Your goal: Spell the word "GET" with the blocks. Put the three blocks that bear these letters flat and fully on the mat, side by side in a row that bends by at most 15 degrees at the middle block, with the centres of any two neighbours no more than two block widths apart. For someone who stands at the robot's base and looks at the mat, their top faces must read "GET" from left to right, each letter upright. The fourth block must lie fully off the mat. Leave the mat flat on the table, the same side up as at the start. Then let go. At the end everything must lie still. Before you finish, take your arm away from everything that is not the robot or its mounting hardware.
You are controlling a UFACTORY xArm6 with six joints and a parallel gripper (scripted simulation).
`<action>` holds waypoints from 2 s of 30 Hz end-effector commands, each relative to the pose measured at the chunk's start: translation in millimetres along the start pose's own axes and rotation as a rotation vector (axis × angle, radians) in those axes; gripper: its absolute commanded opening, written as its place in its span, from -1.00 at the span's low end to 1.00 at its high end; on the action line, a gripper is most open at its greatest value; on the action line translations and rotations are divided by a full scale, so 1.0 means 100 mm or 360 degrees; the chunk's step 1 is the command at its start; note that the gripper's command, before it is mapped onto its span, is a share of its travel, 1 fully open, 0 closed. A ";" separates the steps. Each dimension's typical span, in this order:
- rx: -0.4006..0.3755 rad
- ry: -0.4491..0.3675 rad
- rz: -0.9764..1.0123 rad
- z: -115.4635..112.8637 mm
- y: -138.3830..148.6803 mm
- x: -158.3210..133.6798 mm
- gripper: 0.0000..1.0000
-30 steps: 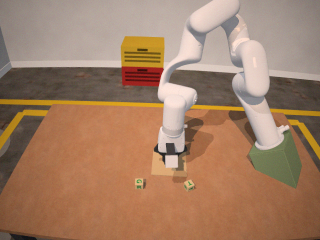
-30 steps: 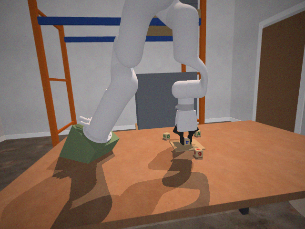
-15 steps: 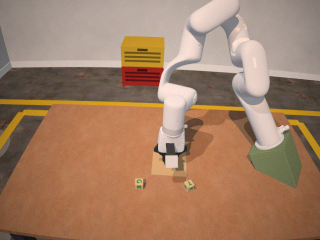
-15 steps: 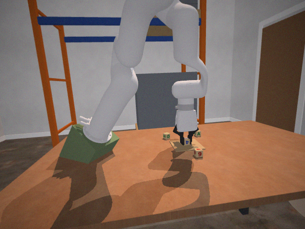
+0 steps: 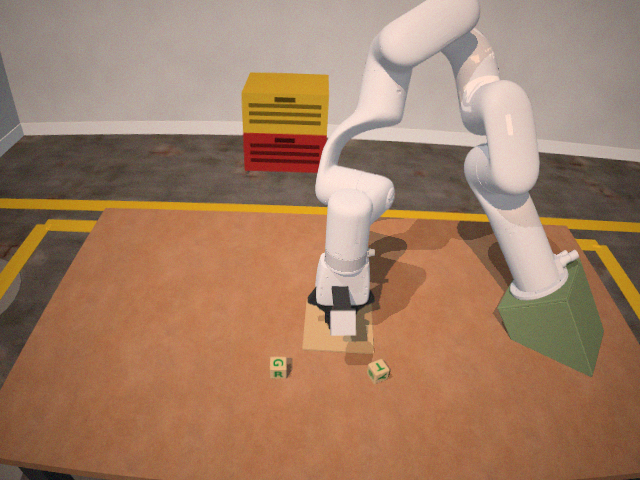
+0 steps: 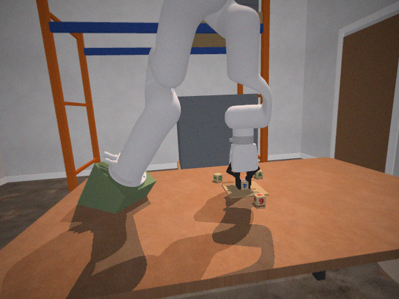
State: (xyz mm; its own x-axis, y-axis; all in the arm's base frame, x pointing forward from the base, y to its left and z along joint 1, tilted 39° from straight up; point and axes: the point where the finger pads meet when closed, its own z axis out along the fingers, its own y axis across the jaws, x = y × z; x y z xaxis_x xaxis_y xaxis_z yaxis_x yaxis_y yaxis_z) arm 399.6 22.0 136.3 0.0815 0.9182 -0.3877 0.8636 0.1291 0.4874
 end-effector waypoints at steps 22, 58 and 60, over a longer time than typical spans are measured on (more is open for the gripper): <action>-0.0004 0.0001 0.0001 -0.01 0.01 0.00 -0.05; -0.0004 0.0001 0.0001 -0.90 0.01 0.00 -0.05; -0.0004 0.0001 0.0001 -0.91 0.01 0.00 -0.05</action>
State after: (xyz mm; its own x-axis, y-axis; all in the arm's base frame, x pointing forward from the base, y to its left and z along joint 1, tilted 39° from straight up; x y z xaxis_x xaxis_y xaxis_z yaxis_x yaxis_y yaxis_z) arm 362.4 52.4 196.1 0.0784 0.9205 -0.3828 0.8613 0.1309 0.4910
